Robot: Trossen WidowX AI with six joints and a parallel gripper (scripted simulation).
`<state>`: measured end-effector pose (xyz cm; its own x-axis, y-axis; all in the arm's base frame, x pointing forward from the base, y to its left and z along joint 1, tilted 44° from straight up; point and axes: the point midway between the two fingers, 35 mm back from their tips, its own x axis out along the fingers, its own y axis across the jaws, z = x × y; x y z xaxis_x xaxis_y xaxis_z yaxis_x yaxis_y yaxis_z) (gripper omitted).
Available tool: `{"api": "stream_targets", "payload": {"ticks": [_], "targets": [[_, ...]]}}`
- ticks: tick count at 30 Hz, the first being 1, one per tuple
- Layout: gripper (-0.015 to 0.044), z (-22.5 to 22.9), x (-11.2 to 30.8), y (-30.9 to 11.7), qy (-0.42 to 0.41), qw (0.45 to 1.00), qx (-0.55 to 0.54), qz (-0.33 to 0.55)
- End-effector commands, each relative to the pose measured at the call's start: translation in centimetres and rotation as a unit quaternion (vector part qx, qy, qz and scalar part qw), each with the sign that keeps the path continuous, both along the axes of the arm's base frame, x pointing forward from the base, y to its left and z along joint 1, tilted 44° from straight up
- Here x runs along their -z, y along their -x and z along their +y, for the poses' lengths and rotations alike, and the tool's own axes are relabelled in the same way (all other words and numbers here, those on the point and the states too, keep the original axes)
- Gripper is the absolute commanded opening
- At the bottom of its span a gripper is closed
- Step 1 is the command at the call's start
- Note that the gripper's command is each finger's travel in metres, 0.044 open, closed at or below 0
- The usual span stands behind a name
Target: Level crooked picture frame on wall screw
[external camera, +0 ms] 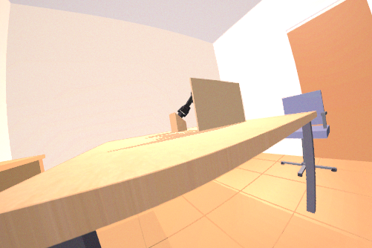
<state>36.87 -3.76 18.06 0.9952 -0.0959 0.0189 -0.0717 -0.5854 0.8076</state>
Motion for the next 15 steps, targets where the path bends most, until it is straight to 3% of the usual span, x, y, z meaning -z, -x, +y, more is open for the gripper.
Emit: {"api": "stream_targets", "payload": {"ticks": [1, 15], "targets": [[0.0000, -0.25, -0.11, 0.05, -0.001, 1.000, 0.004, -0.003], [0.0000, -0.08, 0.11, 0.02, -0.001, 1.000, 0.004, -0.003]]}}
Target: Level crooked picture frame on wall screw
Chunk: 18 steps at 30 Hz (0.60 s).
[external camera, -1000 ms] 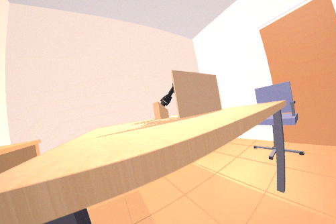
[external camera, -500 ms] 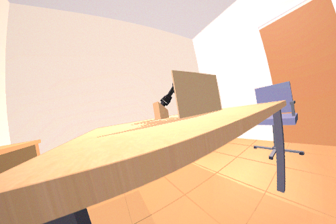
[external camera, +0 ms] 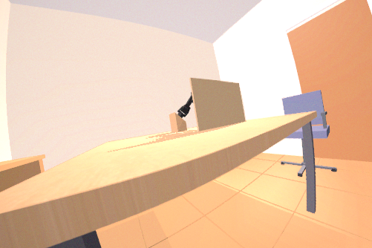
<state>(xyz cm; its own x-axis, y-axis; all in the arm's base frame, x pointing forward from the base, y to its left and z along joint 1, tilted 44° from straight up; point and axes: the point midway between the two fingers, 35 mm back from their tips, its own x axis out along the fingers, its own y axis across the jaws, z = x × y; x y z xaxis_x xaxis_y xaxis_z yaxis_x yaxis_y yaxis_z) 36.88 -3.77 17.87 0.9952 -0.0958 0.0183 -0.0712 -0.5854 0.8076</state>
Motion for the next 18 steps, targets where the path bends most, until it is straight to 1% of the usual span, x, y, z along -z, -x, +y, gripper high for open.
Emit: {"api": "stream_targets", "payload": {"ticks": [1, 18], "targets": [[0.0000, -0.04, -0.05, 0.03, -0.001, 1.000, 0.004, -0.004], [0.0000, 0.30, 0.36, -0.02, -0.001, 1.000, 0.003, -0.003]]}}
